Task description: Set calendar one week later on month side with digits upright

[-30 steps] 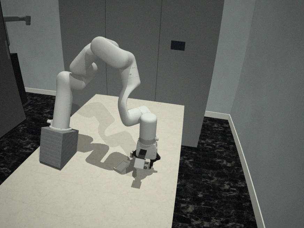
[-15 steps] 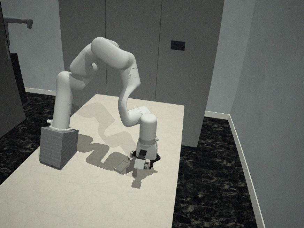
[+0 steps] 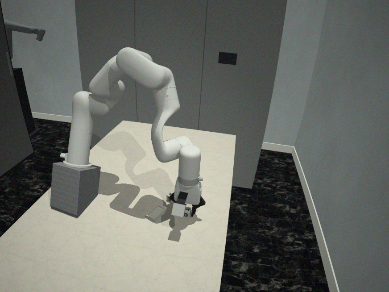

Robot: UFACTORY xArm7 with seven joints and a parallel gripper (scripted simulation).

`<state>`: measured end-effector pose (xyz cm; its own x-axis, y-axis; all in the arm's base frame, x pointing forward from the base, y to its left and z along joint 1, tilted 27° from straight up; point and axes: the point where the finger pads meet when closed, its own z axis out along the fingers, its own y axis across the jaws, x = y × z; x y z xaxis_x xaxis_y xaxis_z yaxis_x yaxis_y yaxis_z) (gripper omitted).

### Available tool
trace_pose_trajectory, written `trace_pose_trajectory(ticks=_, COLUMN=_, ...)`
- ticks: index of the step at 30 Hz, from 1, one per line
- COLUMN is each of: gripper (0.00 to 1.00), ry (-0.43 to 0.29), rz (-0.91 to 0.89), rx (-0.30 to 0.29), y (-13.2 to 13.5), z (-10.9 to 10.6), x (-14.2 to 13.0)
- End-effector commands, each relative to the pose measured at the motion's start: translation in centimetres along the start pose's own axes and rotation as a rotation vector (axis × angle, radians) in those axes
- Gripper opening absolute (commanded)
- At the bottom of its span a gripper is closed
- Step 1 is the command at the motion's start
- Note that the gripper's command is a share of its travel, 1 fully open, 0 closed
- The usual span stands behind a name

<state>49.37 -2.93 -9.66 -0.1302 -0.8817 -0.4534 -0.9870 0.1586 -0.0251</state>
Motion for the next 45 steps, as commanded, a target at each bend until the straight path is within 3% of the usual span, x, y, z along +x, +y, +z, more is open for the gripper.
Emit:
trace_pose_trajectory(ticks=1, gripper=0.49, ry=0.002, rz=0.000, rx=0.004, y=-0.17, z=-0.17, x=0.09)
trace_pose_trajectory(ticks=8, gripper=0.49, ry=0.002, rz=0.000, rx=0.004, y=-0.17, z=-0.17, x=0.09)
trace_pose_trajectory(ticks=9, gripper=0.29, ry=0.002, rz=0.000, rx=0.004, y=-0.17, z=-0.17, x=0.09)
trace_pose_trajectory(ticks=45, gripper=0.29, ry=0.002, rz=0.000, rx=0.004, y=-0.17, z=-0.32, x=0.09)
